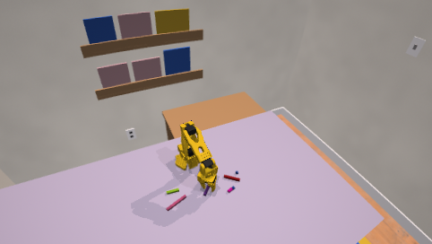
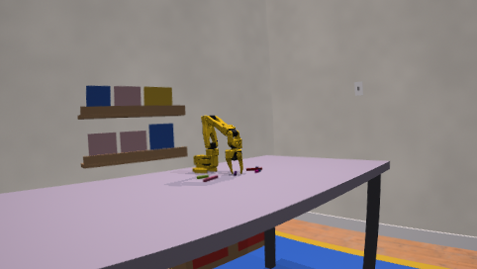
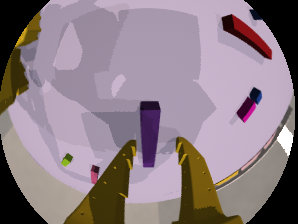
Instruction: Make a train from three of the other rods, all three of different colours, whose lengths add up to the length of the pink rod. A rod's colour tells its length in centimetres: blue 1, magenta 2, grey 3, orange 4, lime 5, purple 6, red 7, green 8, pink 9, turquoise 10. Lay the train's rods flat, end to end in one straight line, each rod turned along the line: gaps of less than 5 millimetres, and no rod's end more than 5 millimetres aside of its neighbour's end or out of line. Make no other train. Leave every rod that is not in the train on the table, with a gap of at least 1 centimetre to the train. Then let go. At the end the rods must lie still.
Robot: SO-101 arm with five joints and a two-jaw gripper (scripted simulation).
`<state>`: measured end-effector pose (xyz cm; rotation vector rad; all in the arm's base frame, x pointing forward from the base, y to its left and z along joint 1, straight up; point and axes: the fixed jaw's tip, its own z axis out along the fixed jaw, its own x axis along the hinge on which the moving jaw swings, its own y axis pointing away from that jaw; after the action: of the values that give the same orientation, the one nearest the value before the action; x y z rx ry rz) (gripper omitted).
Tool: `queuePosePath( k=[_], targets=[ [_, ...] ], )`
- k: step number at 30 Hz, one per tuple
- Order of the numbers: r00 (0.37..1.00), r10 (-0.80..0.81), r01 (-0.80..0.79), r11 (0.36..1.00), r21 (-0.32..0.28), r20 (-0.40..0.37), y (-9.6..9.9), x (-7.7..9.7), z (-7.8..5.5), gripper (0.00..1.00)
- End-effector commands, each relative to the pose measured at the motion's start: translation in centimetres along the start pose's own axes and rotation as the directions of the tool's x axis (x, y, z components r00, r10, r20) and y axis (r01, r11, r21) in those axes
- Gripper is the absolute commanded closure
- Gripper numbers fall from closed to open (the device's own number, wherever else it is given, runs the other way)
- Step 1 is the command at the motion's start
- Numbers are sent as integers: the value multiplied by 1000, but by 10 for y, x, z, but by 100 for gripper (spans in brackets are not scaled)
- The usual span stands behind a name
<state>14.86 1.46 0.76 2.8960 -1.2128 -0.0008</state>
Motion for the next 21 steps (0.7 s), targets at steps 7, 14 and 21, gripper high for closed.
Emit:
queuePosePath(
  k=[7,14,21],
  targets=[
    [999,1,2,998,66,-49,-10,9,-9,81],
    [999,1,2,998,66,-49,-10,9,-9,83],
    [999,1,2,998,66,-49,-10,9,-9,87]
  ],
)
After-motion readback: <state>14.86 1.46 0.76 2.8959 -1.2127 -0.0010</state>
